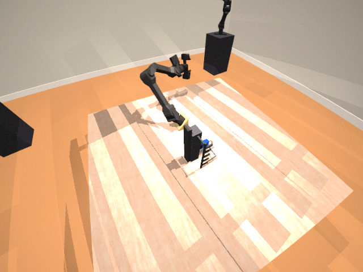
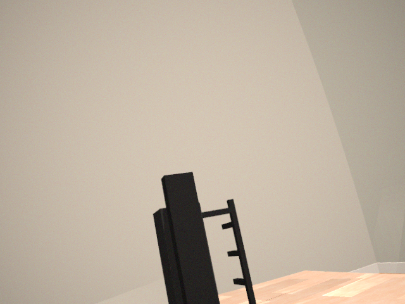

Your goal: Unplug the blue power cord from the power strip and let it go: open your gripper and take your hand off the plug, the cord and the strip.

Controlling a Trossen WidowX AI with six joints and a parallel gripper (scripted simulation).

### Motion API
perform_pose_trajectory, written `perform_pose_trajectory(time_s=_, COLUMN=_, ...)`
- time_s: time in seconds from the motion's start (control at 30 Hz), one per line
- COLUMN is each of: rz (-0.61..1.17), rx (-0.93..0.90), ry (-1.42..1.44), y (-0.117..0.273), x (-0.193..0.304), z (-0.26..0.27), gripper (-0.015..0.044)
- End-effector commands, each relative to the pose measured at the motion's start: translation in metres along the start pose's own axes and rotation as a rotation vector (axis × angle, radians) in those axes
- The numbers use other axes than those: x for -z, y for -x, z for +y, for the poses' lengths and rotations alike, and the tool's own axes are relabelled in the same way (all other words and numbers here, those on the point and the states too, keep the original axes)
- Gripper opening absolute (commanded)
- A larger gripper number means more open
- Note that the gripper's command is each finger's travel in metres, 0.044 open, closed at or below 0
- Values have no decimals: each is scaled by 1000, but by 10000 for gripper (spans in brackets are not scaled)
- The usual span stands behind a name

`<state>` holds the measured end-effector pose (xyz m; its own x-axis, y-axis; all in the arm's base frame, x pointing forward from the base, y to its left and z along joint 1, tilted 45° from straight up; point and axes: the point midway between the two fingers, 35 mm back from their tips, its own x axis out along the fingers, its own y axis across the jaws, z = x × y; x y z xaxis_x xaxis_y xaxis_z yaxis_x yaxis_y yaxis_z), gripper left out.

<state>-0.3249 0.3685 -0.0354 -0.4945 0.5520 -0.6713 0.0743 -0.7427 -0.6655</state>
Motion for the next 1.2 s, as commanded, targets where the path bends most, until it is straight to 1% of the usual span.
perform_pose_trajectory(time_s=0.0, rz=7, rx=-2, ry=-5, y=0, x=3, z=-1, gripper=374)
perform_pose_trajectory(time_s=0.07, rz=63, rx=-14, ry=-48, y=1, x=28, z=-5, gripper=321)
perform_pose_trajectory(time_s=0.27, rz=309, rx=-74, ry=-252, y=18, x=136, z=-12, gripper=164)
perform_pose_trajectory(time_s=0.5, rz=599, rx=-154, ry=-498, y=66, x=254, z=-2, gripper=160)
perform_pose_trajectory(time_s=0.63, rz=754, rx=-208, ry=-643, y=106, x=312, z=14, gripper=160)
perform_pose_trajectory(time_s=0.77, rz=908, rx=-275, ry=-802, y=155, x=362, z=38, gripper=160)
perform_pose_trajectory(time_s=0.97, rz=1111, rx=-395, ry=-1044, y=237, x=414, z=83, gripper=160)
perform_pose_trajectory(time_s=1.17, rz=1289, rx=-544, ry=-1313, y=328, x=437, z=140, gripper=160)
